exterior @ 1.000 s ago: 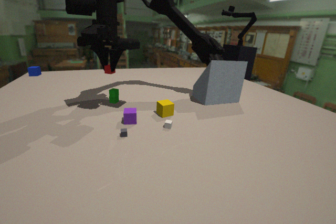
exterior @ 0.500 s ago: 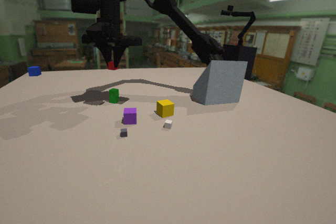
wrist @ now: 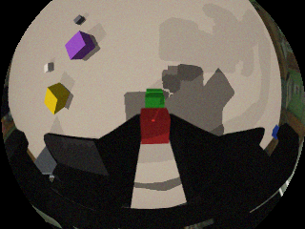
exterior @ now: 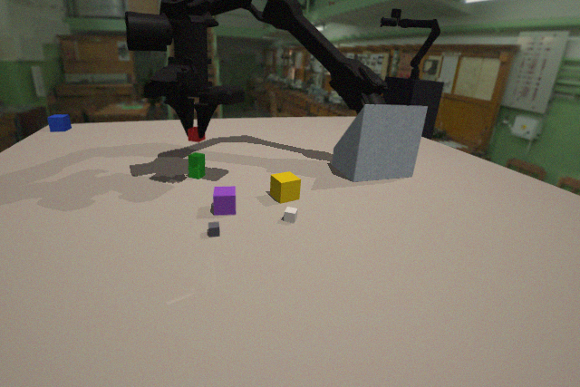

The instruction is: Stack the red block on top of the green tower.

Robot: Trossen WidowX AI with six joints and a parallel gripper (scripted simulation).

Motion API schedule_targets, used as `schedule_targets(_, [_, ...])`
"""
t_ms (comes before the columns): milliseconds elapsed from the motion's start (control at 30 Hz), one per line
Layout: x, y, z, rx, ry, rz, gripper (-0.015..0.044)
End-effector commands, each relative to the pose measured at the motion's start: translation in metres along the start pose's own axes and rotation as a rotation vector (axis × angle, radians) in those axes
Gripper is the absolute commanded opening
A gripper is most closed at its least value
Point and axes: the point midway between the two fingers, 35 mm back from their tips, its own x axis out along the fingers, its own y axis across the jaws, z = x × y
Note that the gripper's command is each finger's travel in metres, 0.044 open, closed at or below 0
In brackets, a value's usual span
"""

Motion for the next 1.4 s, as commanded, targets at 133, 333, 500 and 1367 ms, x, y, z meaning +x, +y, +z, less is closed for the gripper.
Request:
schedule_targets(133, [0.023,-0.002,0.002,-0.003,0.0,-0.007,0.0])
schedule_targets(333, [0.031,-0.003,0.002,-0.003,0.001,-0.007,0.0])
schedule_targets(500, [0.031,-0.003,0.002,-0.003,0.001,-0.007,0.0])
schedule_targets(1367, [0.031,-0.003,0.002,-0.003,0.0,-0.003,0.0131])
